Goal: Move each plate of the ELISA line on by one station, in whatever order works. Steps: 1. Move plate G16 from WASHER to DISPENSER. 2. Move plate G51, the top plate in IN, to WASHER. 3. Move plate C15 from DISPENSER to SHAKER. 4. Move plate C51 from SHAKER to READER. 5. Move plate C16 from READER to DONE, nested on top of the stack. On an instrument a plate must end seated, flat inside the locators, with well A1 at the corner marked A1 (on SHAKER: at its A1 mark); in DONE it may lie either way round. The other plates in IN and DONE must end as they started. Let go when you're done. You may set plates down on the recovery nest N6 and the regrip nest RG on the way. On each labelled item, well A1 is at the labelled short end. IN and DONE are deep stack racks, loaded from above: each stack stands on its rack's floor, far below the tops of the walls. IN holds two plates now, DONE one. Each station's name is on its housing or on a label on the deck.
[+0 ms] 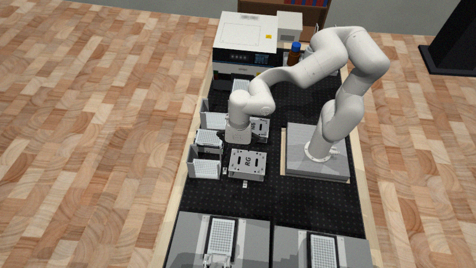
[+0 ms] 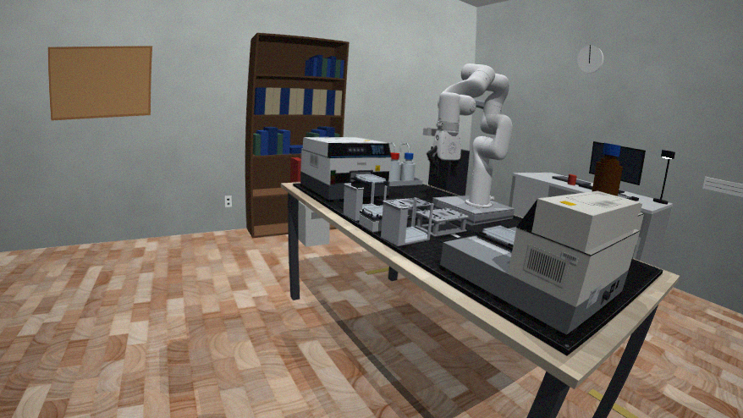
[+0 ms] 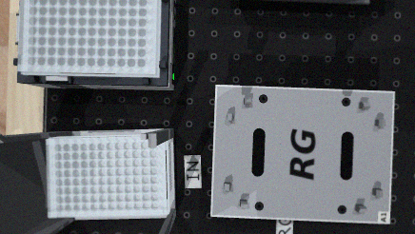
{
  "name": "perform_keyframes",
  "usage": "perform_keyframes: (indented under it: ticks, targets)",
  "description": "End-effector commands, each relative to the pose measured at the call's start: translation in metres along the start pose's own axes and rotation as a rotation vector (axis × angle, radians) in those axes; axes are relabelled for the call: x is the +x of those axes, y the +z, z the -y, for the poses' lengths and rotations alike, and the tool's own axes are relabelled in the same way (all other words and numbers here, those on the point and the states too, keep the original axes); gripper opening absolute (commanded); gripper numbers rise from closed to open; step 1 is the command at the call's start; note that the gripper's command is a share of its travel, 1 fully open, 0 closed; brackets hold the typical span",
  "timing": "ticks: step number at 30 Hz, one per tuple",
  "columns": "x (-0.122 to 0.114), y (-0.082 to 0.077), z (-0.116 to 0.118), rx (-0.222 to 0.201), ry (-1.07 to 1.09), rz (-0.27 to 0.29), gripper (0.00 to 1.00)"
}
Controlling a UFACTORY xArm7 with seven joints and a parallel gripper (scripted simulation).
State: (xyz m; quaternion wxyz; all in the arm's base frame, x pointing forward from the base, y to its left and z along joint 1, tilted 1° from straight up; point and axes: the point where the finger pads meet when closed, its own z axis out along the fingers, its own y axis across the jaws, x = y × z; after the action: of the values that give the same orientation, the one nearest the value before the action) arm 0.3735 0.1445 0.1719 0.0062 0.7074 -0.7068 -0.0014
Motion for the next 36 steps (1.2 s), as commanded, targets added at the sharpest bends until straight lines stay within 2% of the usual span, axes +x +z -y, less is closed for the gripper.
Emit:
perform_keyframes:
  ticks: [1,15,18,33,36]
  targets:
    - [0.007,-0.002,-0.001,0.005,-0.001,0.002,1.0]
    - [0.049,-0.002,-0.02,0.005,-0.001,0.001,1.0]
    - [0.05,-0.002,-0.021,0.005,-0.001,0.001,1.0]
    - [0.095,-0.002,-0.043,0.005,-0.001,0.001,1.0]
    - [0.098,-0.002,-0.045,0.005,-0.001,0.001,1.0]
